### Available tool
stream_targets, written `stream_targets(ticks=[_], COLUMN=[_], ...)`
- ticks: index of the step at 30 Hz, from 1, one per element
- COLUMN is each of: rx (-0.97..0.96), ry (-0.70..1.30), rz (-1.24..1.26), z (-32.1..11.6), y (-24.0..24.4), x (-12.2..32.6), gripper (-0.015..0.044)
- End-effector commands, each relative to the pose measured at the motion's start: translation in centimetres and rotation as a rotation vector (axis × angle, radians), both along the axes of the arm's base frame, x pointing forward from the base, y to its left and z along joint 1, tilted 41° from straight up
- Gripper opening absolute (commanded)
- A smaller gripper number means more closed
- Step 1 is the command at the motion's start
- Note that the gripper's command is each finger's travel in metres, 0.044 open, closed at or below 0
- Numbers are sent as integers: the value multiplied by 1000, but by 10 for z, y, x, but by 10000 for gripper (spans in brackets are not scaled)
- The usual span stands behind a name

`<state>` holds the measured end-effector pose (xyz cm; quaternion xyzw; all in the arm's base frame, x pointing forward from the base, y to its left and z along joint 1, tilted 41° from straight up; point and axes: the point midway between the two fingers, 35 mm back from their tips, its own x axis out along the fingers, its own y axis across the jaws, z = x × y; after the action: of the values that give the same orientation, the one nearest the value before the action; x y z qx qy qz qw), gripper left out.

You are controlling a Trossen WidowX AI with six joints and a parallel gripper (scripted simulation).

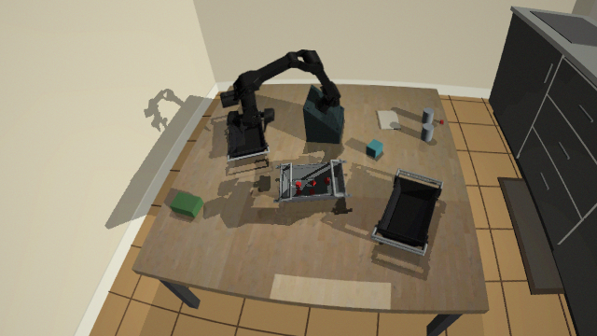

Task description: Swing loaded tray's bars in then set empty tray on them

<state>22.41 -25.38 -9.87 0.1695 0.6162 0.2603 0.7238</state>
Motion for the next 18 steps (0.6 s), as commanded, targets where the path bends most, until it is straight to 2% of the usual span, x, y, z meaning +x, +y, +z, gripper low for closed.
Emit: stream_targets(ticks=[1,8,18], rx=[4,38,42], ry=[-13,-64,-70], rz=[52,139,147], z=[-30,-79,-86], y=[3,37,45], x=[-48,-146,-153], gripper=[440,440,440])
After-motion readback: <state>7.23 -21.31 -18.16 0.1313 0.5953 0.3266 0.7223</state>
